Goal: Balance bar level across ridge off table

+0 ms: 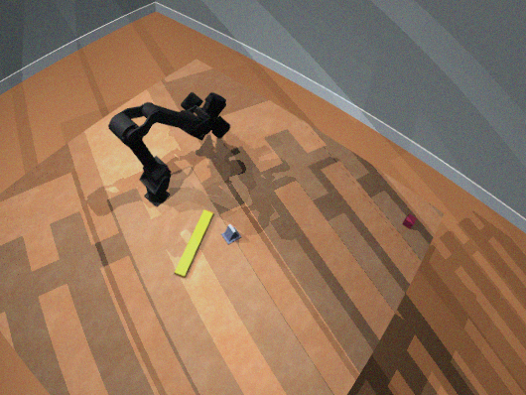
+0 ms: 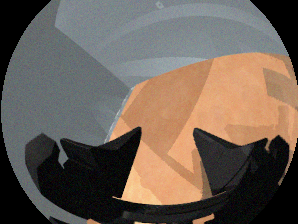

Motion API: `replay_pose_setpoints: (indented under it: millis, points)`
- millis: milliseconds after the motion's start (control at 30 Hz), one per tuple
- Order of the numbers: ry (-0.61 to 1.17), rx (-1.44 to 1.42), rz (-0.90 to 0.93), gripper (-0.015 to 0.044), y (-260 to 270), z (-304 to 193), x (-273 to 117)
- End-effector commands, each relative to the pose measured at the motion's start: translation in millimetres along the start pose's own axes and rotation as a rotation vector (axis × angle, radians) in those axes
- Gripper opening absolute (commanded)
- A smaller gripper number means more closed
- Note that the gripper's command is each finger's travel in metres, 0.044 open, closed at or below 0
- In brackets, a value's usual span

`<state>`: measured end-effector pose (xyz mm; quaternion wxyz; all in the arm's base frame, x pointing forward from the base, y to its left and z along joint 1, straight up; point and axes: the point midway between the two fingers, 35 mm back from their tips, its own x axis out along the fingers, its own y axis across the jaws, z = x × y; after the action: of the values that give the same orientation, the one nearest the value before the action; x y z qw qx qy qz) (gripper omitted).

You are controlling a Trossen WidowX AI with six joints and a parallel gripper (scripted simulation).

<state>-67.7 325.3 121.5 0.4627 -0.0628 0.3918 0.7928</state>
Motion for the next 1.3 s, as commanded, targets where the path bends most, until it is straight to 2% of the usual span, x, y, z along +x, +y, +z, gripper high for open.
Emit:
replay_pose_setpoints:
  millis: [0, 600, 1267]
  points:
    - [-0.023, 0.081, -0.075, 0.0315, -21.8, 8.5, -10.2]
    - [-0.115, 0.405, -0.362, 0.0315, -104.9, 24.5, -66.0]
    - [-0.235, 0.785, -0.649, 0.0315, -176.5, 13.7, -149.8]
